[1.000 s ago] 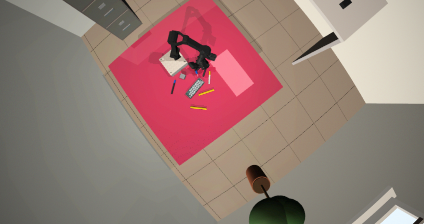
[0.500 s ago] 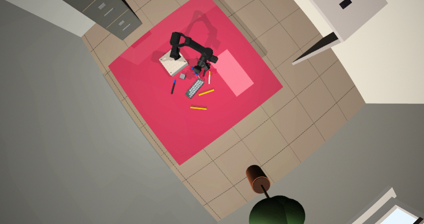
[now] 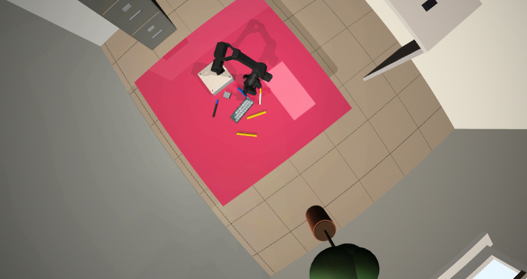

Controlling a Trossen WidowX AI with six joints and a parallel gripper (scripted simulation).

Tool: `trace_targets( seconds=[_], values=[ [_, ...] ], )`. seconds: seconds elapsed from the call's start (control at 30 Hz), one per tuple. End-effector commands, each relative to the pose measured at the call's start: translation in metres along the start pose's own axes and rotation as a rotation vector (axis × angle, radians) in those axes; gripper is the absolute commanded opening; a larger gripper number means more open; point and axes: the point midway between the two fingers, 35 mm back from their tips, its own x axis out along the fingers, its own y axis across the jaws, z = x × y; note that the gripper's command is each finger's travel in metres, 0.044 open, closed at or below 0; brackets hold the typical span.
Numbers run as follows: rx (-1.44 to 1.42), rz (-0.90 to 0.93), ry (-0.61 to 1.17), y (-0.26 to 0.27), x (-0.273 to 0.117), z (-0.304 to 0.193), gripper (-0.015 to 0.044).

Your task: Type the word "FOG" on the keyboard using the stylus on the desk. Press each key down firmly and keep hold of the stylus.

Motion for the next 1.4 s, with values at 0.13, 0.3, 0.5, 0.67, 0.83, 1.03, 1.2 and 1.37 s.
trace_targets(
  seconds=[0.13, 0.3, 0.5, 0.67, 0.83, 1.03, 1.2, 1.37],
  values=[
    [-0.278, -0.027, 0.040, -0.013, 0.003, 0.001, 0.0000],
    [-0.454, -0.037, 0.068, -0.021, 0.005, 0.001, 0.0000],
    [-0.666, -0.042, 0.104, -0.031, 0.007, 0.002, 0.0000],
    [-0.789, -0.043, 0.126, -0.036, 0.009, 0.002, 0.0000],
    [-0.789, -0.043, 0.126, -0.035, 0.010, 0.003, 0.0000],
    [-0.789, -0.043, 0.126, -0.019, 0.027, 0.017, 0.0000],
    [-0.789, -0.043, 0.126, -0.015, 0.030, 0.020, 0.0000],
    [-0.789, -0.043, 0.126, -0.015, 0.030, 0.020, 0.0000]
  ],
)
